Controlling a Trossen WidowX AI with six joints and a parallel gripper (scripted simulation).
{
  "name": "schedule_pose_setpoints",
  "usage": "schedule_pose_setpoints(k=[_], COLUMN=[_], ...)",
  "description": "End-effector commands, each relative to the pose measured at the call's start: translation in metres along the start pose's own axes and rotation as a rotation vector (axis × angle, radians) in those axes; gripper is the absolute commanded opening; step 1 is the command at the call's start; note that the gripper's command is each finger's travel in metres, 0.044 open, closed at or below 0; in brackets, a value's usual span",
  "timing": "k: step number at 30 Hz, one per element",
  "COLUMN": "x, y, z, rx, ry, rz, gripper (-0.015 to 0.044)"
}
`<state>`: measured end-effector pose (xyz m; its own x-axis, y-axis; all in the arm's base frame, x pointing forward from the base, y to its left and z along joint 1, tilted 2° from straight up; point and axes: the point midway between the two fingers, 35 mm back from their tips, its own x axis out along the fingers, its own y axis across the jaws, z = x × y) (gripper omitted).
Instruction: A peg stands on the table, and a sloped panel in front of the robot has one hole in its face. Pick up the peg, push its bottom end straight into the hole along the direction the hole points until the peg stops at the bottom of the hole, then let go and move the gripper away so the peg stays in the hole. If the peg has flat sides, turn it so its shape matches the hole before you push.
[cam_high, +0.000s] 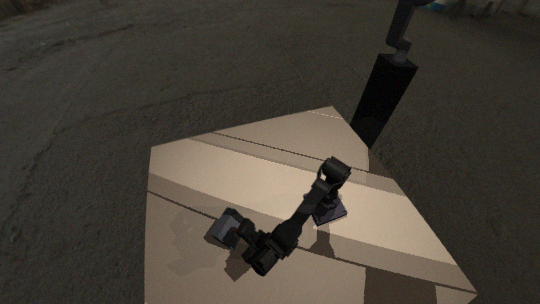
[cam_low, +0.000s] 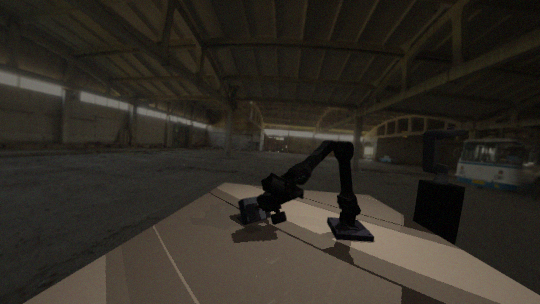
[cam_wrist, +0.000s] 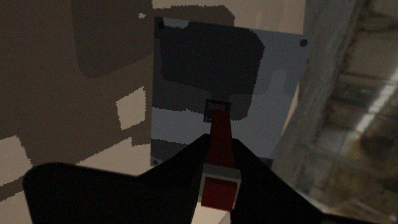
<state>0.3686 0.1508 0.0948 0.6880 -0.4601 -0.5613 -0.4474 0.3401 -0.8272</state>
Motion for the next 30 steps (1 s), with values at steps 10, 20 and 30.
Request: schedule_pose_setpoints(k=[10,20,30], x=[-0.0012,-0.0003,0.0043], y=[-0.0008,0.0017,0.0029], z=[0.0005,-0.0005,-0.0008], rx=[0.003,0.003,0.003], ry=[-0.002,-0.002,-0.002], rz=[-0.001,-0.001,-0.001], gripper=[0.0,0.0,0.0])
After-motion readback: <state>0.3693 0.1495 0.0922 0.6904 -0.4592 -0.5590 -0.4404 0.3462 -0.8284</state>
